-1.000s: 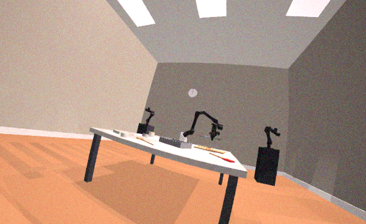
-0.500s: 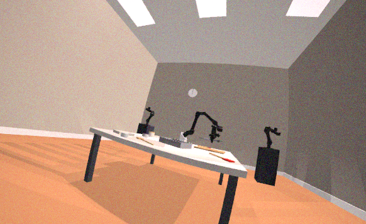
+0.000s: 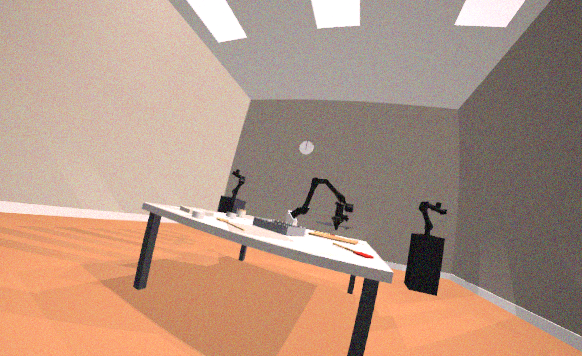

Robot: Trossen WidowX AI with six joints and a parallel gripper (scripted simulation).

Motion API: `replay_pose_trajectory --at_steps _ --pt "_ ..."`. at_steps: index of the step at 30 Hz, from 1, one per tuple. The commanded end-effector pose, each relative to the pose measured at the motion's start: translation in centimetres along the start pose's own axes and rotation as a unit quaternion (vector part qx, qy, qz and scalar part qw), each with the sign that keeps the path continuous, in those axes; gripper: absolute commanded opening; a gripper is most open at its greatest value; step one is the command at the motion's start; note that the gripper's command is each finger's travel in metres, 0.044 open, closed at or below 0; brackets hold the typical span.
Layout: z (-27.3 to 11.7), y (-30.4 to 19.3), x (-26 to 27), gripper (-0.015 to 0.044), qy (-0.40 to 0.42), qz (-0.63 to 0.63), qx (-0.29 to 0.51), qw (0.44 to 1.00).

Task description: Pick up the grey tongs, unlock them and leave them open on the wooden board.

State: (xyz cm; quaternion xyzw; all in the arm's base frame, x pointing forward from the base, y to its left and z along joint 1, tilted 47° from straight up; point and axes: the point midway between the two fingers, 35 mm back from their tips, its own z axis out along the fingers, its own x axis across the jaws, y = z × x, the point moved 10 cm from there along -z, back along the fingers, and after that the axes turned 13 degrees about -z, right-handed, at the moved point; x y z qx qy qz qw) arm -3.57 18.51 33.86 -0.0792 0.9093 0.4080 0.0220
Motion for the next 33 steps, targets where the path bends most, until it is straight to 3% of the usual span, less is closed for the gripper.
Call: replay_pose_trajectory --at_steps 1,21,33 --pt "0.8 -0.1 0.0 -0.0150 0.002 -0.003 0.001 1.000" --pt "2.9 -0.5 -0.2 -0.0150 0.002 -0.004 0.001 1.000" --pt "2.8 -0.5 -0.2 0.0165 0.000 0.000 0.001 1.000"
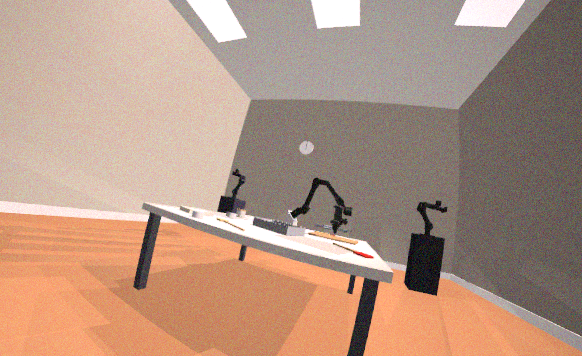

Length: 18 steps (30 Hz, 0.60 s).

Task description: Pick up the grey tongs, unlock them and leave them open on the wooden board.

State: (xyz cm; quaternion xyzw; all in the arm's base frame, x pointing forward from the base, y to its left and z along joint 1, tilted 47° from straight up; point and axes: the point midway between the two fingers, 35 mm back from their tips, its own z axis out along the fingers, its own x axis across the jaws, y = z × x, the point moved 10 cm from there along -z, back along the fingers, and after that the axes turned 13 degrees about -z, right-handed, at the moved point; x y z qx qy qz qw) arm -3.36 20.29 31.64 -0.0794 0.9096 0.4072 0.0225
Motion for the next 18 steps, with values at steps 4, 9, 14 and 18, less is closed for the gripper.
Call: replay_pose_trajectory --at_steps 4,9,14,18 --pt "0.0 0.0 0.0 0.0270 0.000 0.000 0.000 1.000" --pt "0.0 0.0 0.0 0.0401 0.000 0.000 0.000 1.000" --pt "-0.1 0.2 0.0 0.0440 0.000 0.000 0.000 1.000" --pt "-1.2 2.1 -0.3 0.0440 0.000 0.000 -0.001 1.000"
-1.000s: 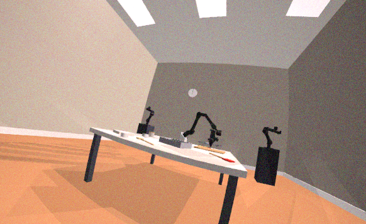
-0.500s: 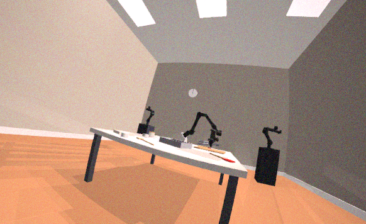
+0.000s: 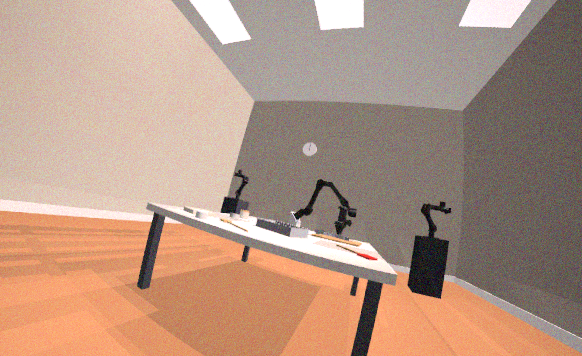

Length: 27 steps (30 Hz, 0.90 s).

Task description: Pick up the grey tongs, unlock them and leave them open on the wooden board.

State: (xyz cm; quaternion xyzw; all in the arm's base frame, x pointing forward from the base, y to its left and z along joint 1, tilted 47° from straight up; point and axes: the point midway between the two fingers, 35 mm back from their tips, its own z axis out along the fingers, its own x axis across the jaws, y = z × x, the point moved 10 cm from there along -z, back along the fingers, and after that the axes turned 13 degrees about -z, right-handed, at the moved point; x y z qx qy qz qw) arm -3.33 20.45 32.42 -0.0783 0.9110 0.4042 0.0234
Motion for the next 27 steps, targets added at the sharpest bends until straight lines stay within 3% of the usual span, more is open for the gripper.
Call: replay_pose_trajectory --at_steps 1,15,27 --pt "-1.3 2.2 -0.4 0.0440 0.001 -0.001 -0.005 1.000" --pt "-8.2 11.1 -2.3 0.0440 0.001 -0.004 -0.008 1.000" --pt "-12.1 13.6 -3.1 0.0440 0.001 -0.004 -0.015 1.000"
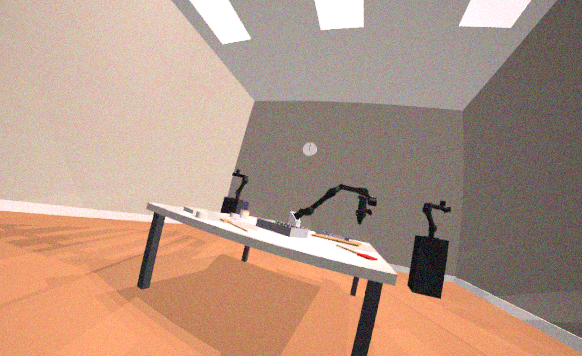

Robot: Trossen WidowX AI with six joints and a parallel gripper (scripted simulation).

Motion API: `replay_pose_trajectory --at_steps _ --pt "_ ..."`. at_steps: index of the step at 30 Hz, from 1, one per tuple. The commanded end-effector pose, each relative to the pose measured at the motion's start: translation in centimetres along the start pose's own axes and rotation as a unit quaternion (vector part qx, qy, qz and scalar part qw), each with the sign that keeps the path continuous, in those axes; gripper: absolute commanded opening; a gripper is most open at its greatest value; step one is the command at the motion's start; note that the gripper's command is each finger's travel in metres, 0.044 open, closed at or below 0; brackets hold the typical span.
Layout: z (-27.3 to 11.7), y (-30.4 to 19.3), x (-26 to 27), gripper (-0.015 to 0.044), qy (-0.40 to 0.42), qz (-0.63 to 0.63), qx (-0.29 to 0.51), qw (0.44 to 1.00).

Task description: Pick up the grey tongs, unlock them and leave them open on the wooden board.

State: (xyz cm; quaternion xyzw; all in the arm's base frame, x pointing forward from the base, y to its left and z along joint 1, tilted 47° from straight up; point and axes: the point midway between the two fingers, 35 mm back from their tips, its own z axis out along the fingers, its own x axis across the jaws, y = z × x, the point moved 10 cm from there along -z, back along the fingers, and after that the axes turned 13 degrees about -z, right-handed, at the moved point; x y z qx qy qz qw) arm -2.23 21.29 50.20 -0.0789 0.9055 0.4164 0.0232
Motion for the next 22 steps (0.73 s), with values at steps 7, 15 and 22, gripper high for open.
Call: replay_pose_trajectory --at_steps 7,15,22 --pt "-3.7 -0.4 -0.1 0.0440 0.001 -0.002 -0.025 1.000" --pt "-3.7 -0.4 -0.1 0.0440 0.001 -0.002 -0.025 1.000" --pt "-3.7 -0.4 -0.1 0.0440 0.001 -0.002 -0.025 1.000"
